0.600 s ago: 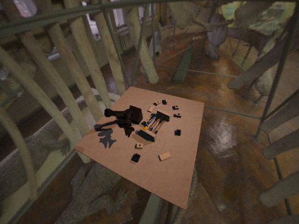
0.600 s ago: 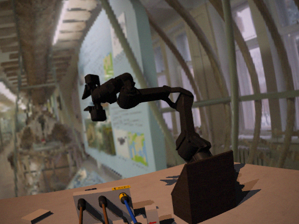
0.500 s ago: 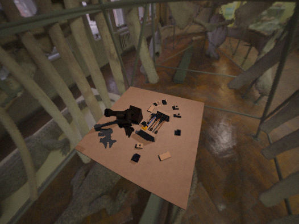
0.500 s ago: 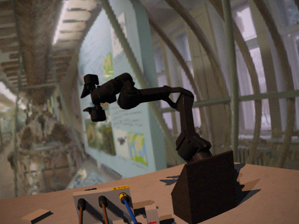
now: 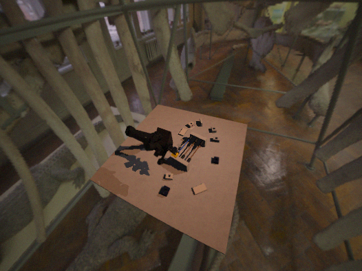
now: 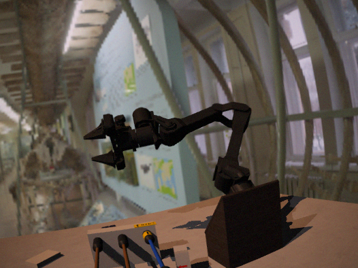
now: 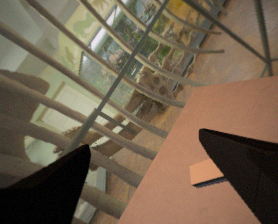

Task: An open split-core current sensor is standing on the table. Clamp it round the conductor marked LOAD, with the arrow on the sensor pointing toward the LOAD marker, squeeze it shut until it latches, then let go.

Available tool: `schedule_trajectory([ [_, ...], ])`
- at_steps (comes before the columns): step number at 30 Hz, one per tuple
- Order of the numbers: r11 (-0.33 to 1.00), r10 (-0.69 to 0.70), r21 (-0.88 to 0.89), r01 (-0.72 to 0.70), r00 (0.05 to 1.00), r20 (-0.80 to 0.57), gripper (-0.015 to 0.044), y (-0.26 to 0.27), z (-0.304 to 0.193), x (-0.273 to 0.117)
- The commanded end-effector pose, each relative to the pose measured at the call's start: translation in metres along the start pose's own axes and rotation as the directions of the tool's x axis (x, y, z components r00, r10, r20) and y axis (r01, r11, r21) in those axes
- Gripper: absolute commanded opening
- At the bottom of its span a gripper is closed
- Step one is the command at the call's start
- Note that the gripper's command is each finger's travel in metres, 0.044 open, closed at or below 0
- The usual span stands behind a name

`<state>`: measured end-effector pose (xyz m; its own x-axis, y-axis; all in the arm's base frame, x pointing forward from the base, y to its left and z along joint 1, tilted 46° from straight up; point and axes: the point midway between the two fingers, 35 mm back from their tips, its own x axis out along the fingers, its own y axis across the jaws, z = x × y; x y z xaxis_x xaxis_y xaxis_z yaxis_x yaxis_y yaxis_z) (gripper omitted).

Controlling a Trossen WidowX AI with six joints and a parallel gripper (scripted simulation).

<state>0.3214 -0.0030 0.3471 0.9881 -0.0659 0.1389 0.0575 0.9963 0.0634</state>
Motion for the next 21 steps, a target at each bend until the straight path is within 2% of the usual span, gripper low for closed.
schedule_trajectory([
  [1, 0.996, 0.061, -0.055, -0.066, 0.994, -0.093, 0.0440, 0.001, -0.023, -0.009],
  [5, 0.997, 0.058, -0.048, -0.063, 0.993, -0.105, 0.0440, 0.001, -0.026, -0.009],
  [10, 0.997, -0.021, 0.057, 0.048, 0.916, -0.402, 0.0440, 0.011, -0.096, -0.011],
  [13, 0.988, -0.094, 0.045, 0.146, 0.815, -0.572, 0.0440, 0.016, -0.139, -0.026],
  [16, 0.969, -0.201, -0.044, 0.241, 0.679, -0.706, 0.0440, 0.017, -0.176, -0.051],
  [18, 0.946, -0.295, -0.147, 0.289, 0.581, -0.759, 0.0440, 0.016, -0.195, -0.071],
  [21, 0.888, -0.451, -0.334, 0.316, 0.463, -0.763, 0.0440, 0.009, -0.209, -0.101],
])
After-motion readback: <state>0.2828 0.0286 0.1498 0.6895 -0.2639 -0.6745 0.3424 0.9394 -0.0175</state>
